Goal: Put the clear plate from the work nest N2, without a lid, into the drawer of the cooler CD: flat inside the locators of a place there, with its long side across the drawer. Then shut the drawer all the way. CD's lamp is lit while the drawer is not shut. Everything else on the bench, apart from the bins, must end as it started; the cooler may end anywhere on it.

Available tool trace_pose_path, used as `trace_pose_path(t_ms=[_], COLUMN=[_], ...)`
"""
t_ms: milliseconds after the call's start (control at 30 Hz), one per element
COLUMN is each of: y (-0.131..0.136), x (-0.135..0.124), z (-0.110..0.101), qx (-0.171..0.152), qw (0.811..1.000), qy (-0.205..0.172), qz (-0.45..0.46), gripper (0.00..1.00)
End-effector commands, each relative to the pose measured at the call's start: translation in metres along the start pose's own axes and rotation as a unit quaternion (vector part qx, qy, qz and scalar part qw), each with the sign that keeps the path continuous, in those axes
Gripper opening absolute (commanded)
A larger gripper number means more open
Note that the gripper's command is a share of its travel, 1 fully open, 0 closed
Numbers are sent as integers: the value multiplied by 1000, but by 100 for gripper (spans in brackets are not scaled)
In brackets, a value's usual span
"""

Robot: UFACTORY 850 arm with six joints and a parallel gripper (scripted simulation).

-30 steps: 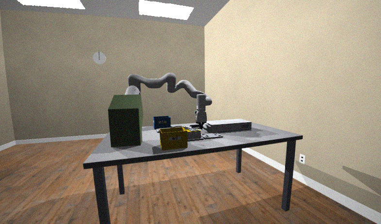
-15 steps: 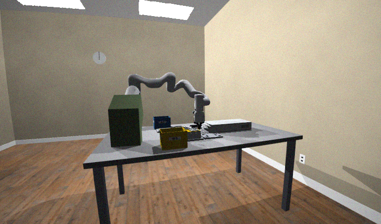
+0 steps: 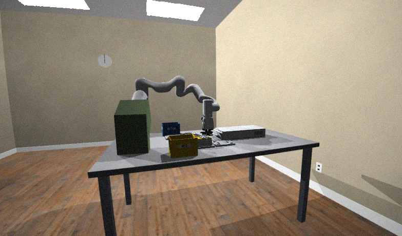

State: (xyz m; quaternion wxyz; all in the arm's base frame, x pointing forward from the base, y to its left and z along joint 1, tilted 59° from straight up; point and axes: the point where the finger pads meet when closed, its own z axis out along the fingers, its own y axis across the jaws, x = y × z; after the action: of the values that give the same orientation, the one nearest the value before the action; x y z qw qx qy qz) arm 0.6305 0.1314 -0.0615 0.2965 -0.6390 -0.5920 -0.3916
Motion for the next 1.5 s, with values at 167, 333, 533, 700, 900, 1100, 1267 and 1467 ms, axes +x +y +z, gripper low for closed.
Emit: trace_pose_path(t_ms=[167, 333, 533, 700, 900, 1100, 1267, 1467], y=[-7, -7, -7, -7, -7, -7, -7, -7], x=[0, 0, 0, 0, 0, 0, 0, 0], z=[-1, -1, -7, -12, -22, -32, -37, -47], qx=[-1, -1, -1, -1, -1, -1, -1, -1], qw=[1000, 1000, 1000, 1000, 1000, 1000, 1000, 1000], qy=[0, 0, 0, 0, 0, 0, 0, 0], qz=[0, 0, 0, 0, 0, 0, 0, 0], gripper=[0, 0, 0, 0, 0, 0, 0, 0])
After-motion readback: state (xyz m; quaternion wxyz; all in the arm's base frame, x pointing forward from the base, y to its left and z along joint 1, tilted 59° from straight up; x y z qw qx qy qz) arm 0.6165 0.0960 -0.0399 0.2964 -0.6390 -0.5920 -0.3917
